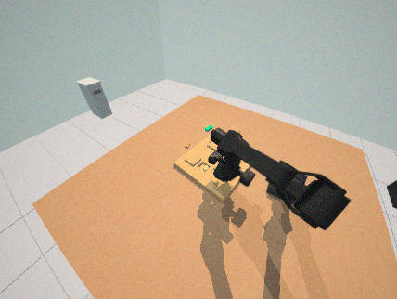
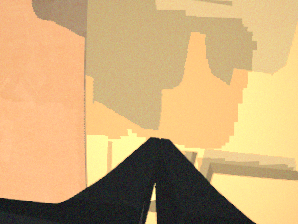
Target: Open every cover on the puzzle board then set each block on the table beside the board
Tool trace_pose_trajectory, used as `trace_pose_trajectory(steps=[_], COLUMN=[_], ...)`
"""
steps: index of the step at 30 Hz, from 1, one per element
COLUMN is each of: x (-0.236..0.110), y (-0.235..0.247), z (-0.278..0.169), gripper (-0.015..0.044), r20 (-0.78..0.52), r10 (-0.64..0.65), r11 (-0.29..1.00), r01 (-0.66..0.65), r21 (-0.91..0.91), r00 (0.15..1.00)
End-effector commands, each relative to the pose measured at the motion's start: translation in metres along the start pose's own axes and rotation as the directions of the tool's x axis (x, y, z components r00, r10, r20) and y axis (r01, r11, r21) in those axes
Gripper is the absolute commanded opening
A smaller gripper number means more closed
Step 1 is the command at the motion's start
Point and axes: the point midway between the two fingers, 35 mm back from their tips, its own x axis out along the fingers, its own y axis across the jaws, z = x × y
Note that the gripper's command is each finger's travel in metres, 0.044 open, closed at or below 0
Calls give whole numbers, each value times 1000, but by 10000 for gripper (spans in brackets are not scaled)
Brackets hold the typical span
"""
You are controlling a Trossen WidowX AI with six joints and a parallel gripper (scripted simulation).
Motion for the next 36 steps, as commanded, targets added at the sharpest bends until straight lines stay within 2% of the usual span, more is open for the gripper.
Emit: trace_pose_trajectory(steps=[1,20,36], x=[-6,-25,-39], y=[0,-1,-80], z=[0,3,-26], gripper=[0,0,0], r20=[0,5,1], r10=[0,-1,-3], r11=[1000,1000,1000], r01=[0,1,3], r21=[-3,0,-6], r00=[1000,1000,1000])
